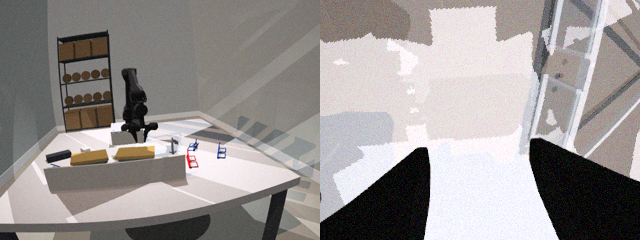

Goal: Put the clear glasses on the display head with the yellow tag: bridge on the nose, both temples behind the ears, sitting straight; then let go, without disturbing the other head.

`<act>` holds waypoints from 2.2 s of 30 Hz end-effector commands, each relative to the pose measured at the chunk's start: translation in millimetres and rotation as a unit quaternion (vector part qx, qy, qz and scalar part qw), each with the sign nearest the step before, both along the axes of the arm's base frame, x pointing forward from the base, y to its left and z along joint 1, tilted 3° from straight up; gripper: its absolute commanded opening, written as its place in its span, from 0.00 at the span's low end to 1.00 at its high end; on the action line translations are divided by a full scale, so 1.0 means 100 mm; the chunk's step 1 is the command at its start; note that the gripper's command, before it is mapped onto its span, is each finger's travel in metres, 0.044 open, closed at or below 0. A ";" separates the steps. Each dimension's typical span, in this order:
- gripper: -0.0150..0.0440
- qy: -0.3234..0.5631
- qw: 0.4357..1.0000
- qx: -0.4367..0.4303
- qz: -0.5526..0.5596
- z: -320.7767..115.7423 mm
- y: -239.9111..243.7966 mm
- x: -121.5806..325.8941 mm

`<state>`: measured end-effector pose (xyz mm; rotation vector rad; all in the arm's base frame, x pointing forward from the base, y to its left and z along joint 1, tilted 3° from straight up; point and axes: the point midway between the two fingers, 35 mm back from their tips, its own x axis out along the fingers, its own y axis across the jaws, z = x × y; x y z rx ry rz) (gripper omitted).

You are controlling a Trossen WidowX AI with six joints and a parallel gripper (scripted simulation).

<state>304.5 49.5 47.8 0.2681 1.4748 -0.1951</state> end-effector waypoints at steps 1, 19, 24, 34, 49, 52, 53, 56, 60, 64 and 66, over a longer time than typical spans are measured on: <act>0.59 0.009 0.997 0.005 -0.071 -0.09 -0.44 -0.26; 0.46 0.010 0.996 0.005 -0.085 -0.15 -0.56 -0.28; 0.46 0.010 0.996 0.005 -0.085 -0.23 -0.55 -0.27; 0.46 0.010 0.996 0.005 -0.085 -0.39 -0.54 -0.24; 0.46 0.010 0.996 0.005 -0.085 -0.64 -0.51 -0.22; 0.46 0.010 0.996 0.005 -0.085 -0.68 -0.50 -0.22; 0.46 0.010 0.996 0.005 -0.085 -0.70 -0.50 -0.22; 0.46 0.010 0.996 0.005 -0.085 -0.71 -0.50 -0.22; 0.46 0.010 0.996 0.005 -0.085 -0.71 -0.51 -0.22; 0.46 0.010 0.996 0.005 -0.085 -0.71 -0.53 -0.23; 0.46 0.010 0.996 0.005 -0.085 -0.71 -0.54 -0.24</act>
